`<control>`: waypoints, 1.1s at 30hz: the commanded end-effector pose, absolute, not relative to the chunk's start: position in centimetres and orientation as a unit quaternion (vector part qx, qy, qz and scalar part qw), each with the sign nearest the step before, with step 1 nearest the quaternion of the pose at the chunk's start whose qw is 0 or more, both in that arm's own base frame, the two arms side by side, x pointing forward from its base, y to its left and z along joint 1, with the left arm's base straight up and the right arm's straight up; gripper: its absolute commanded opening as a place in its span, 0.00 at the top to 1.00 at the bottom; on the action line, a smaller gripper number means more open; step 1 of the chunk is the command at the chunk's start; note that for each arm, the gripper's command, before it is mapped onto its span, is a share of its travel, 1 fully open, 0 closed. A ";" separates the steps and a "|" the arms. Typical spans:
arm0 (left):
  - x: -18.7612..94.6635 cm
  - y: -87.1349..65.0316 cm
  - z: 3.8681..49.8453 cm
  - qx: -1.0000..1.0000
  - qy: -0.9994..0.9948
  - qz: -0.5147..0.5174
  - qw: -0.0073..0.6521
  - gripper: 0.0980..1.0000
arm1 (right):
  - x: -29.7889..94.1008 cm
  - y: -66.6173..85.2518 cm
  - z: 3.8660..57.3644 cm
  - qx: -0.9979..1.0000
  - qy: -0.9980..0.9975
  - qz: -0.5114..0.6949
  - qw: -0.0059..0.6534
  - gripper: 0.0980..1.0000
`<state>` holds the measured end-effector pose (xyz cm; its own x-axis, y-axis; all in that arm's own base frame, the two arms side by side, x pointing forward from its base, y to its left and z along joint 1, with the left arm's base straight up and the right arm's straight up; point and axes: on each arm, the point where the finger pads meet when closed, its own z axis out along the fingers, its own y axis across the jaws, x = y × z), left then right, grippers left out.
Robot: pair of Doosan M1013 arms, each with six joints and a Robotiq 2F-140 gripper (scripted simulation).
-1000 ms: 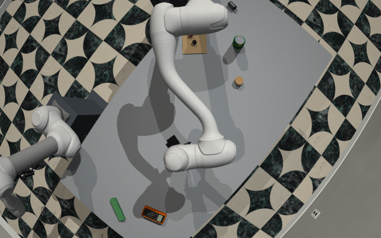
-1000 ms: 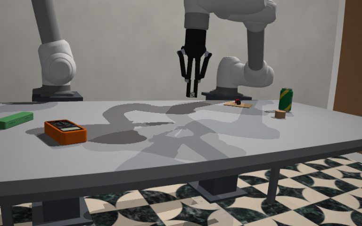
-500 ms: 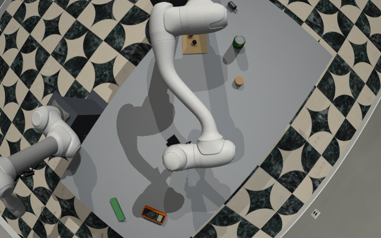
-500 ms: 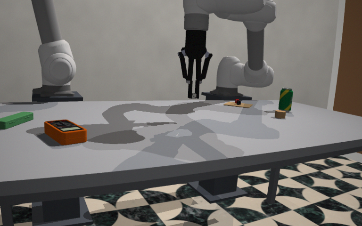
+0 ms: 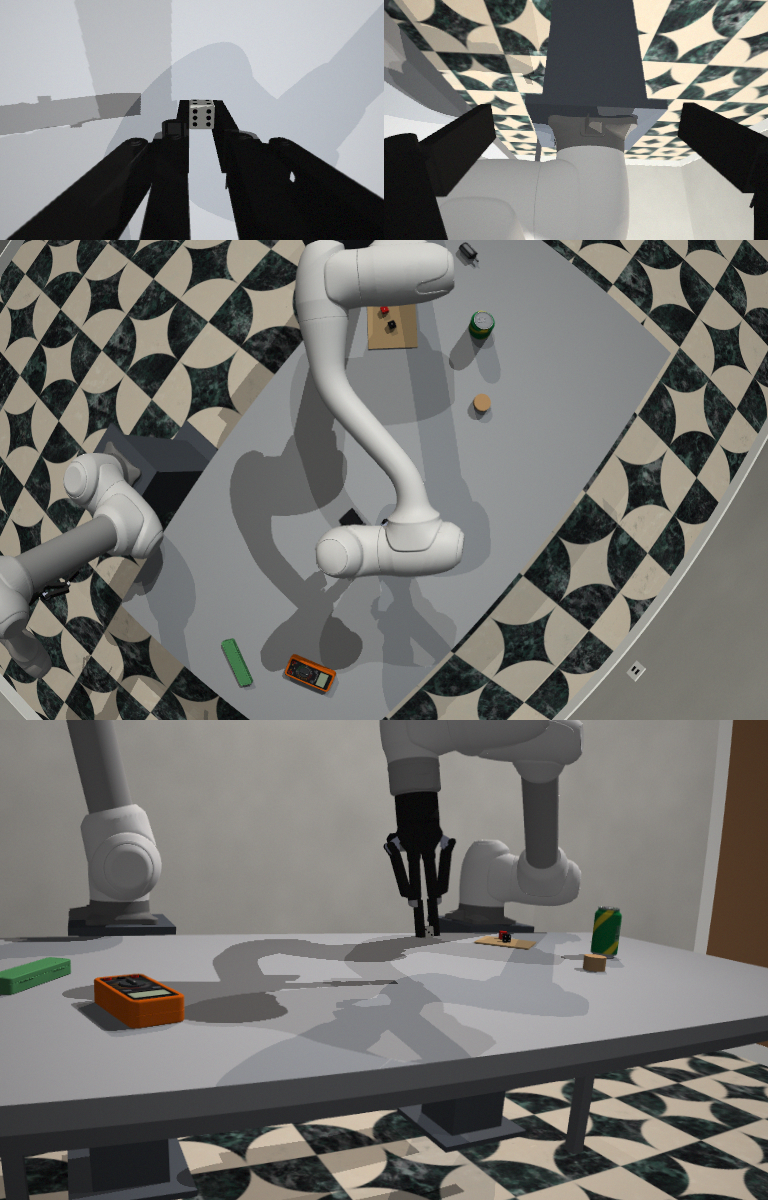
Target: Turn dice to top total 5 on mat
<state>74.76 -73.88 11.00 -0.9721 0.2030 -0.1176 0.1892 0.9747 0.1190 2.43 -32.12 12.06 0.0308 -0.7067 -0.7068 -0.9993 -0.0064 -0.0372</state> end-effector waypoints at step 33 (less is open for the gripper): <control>80.1 -69.1 12.5 0.007 0.911 0.098 0.400 0.91 | 2.4 -32.2 12.1 -0.660 0.646 0.259 0.282 0.00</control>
<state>80.05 -68.86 11.97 -0.7332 0.0909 -0.6739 -0.0679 0.9763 0.2056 2.43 -32.12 12.06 0.0308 -0.7067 -0.7068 -0.9993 -0.0064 -0.0372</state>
